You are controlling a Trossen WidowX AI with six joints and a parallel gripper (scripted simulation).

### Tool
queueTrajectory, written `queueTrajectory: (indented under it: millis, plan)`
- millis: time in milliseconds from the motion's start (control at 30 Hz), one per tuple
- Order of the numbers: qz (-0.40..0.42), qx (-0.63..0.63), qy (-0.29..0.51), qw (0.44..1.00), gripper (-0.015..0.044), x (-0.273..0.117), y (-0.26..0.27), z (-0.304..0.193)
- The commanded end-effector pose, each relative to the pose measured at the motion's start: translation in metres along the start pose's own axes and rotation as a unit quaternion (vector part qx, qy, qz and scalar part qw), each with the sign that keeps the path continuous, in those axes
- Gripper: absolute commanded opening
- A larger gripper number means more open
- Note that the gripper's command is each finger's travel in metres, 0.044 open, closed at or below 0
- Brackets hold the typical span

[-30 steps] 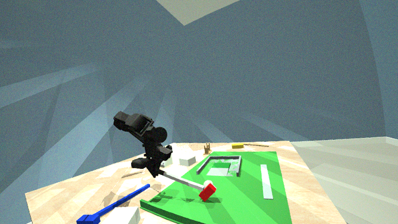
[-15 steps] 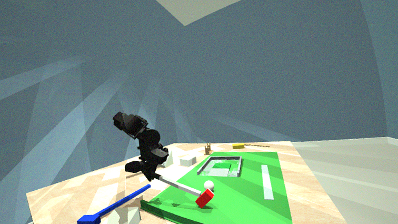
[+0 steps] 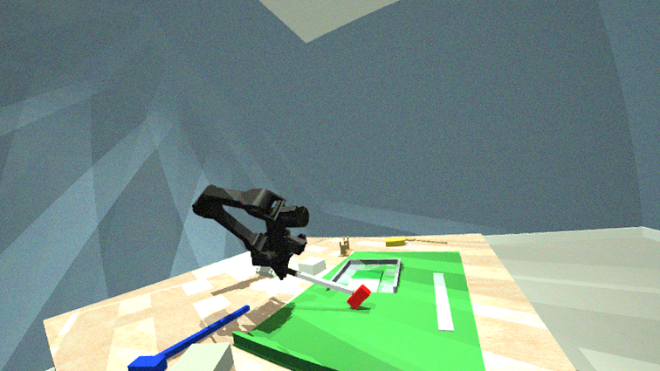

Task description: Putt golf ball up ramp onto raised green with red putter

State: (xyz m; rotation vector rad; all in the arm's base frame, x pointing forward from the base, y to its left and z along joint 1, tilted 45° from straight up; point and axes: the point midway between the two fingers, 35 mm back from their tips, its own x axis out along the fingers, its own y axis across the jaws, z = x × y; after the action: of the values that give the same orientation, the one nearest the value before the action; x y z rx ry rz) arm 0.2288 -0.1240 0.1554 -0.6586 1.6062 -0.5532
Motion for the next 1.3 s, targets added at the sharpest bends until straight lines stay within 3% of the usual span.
queueTrajectory:
  millis: [0, 500, 1267]
  plan:
    - [-0.006, 0.011, -0.003, 1.0, 0.0, -0.001, 0.005, -0.003]
    - [-0.005, 0.011, -0.002, 1.0, 0.0, -0.059, 0.006, -0.003]
    - [-0.007, 0.01, -0.003, 1.0, 0.0, -0.051, 0.005, -0.003]
